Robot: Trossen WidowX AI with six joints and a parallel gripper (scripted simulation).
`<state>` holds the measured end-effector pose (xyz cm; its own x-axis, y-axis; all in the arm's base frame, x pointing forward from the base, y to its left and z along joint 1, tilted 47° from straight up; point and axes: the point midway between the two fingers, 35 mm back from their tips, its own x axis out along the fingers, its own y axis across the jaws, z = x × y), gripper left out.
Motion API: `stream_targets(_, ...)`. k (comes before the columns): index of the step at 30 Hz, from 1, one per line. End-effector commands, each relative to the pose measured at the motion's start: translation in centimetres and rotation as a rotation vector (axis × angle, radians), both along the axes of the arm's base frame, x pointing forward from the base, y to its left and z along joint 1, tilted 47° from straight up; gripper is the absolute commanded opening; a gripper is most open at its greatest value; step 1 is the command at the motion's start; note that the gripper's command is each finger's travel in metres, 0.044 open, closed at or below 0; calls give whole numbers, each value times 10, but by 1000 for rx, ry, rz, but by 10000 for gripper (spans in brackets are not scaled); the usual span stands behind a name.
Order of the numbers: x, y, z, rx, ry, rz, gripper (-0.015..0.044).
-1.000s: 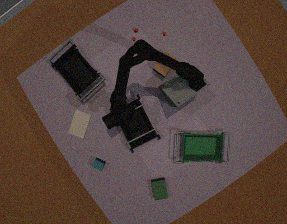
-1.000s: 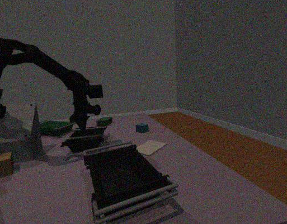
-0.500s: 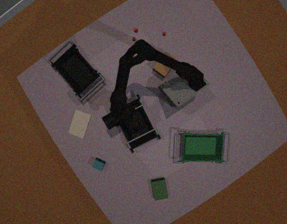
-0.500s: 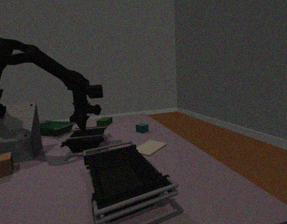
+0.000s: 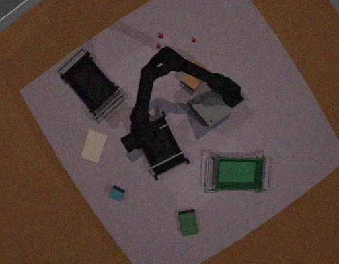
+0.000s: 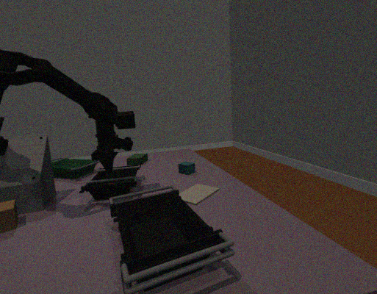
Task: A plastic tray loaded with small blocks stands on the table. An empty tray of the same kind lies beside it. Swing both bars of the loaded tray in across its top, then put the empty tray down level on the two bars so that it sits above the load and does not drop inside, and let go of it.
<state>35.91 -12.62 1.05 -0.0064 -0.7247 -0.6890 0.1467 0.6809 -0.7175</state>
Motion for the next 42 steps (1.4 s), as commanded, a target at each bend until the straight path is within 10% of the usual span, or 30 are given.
stream_targets(1, 0, 0, 0, 0, 0, 0, 26)
stream_targets(17, 3, 101, 93, 9, 1, 0, 440)
stream_targets(31, -24, 184, -21, 70, -51, -50, 440)
stream_targets(42, -138, 278, -160, 98, -188, -204, 440)
